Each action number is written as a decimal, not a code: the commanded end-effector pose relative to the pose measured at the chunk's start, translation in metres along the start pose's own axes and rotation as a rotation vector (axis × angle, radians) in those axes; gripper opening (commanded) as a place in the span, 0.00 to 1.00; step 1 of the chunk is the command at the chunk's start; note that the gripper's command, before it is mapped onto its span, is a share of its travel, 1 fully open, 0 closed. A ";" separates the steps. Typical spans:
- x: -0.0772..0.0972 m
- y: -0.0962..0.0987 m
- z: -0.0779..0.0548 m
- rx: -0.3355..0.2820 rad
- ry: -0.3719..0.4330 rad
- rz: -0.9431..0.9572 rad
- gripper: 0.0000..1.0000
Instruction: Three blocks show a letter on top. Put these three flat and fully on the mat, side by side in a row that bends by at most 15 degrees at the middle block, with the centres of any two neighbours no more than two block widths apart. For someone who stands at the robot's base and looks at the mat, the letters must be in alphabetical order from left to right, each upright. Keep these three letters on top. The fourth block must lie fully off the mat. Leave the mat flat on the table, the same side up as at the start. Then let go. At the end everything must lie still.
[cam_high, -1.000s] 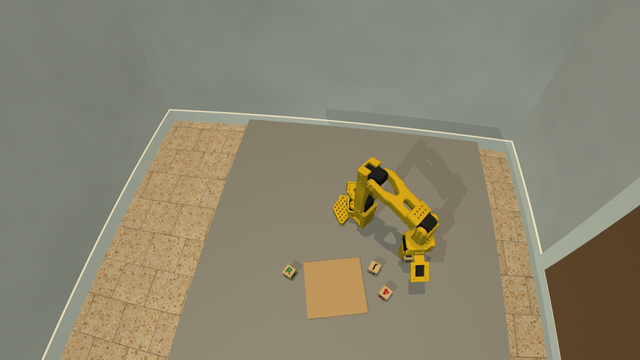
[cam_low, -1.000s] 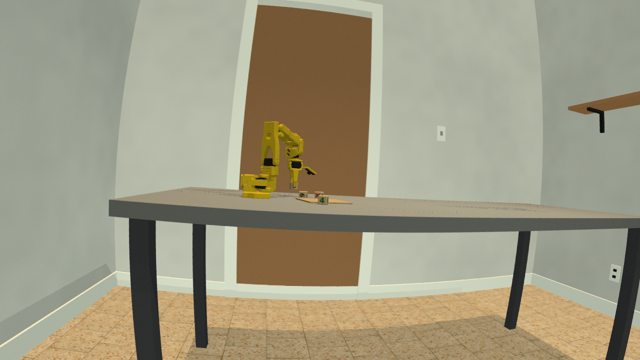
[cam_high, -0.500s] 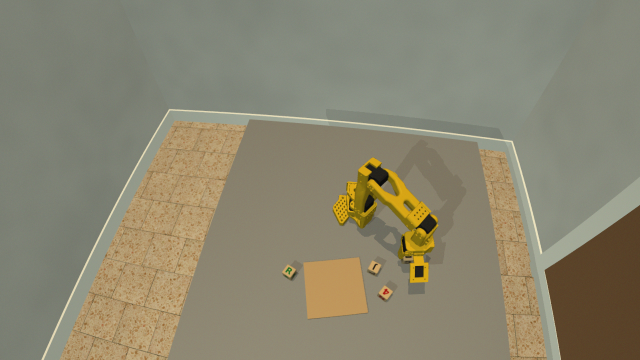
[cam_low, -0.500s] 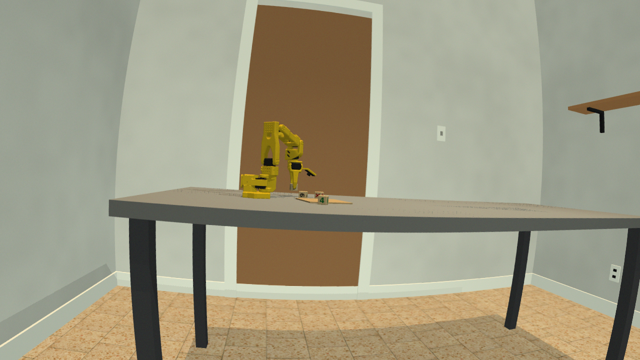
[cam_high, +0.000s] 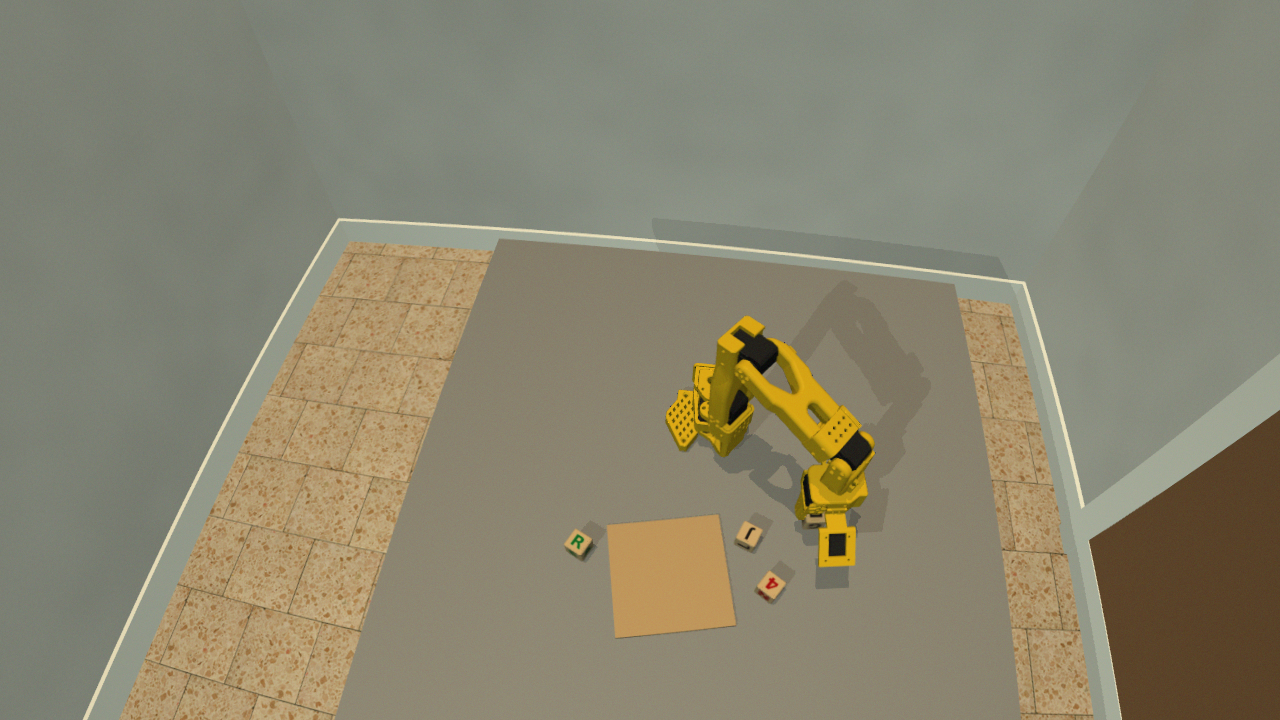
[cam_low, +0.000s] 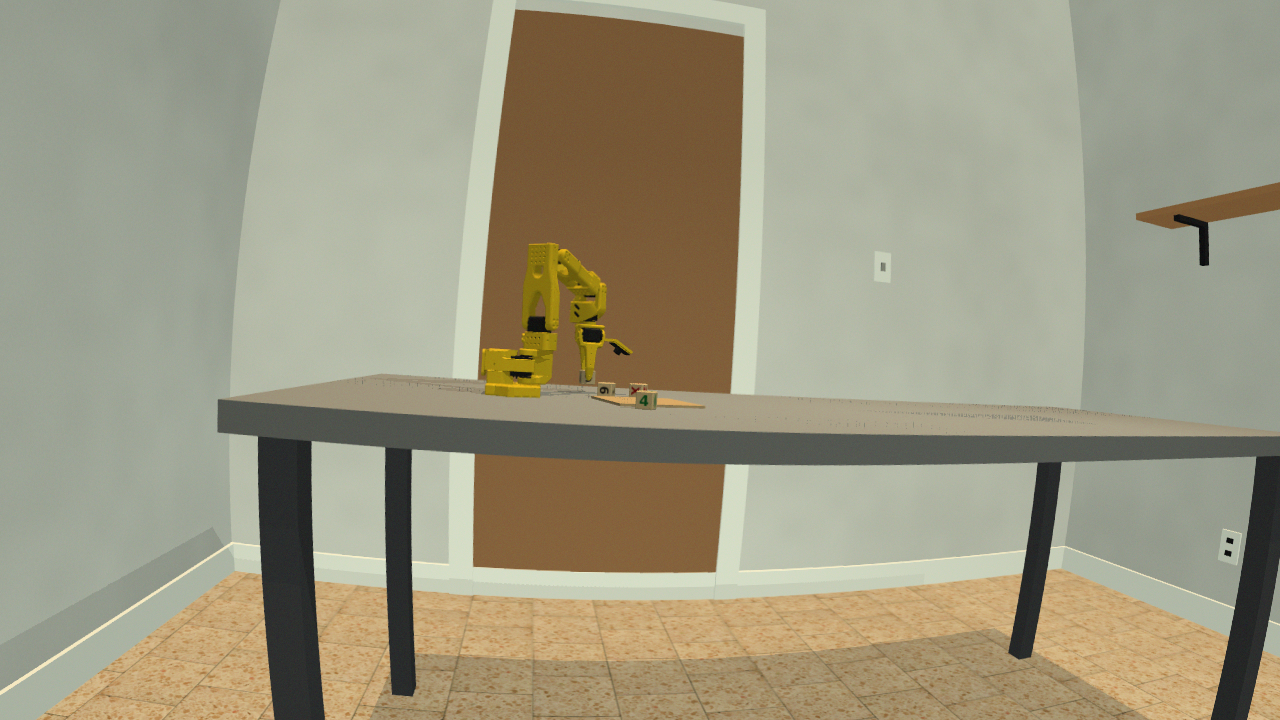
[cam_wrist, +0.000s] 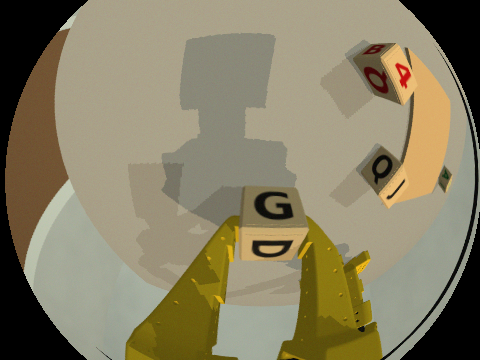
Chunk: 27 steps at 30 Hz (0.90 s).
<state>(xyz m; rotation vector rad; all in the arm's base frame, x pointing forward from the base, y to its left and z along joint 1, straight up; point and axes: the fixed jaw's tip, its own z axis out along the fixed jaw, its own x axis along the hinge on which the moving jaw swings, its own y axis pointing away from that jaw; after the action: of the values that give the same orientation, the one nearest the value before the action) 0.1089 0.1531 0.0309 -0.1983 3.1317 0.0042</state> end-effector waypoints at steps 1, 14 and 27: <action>-0.004 0.006 -0.006 -0.040 -0.037 -0.001 0.00; -0.004 0.006 -0.002 -0.040 -0.037 -0.001 0.00; -0.005 0.006 0.004 -0.040 -0.037 -0.001 0.00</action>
<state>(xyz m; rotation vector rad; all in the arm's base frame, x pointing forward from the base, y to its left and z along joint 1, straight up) 0.1090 0.1532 0.0201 -0.1984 3.1318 0.0040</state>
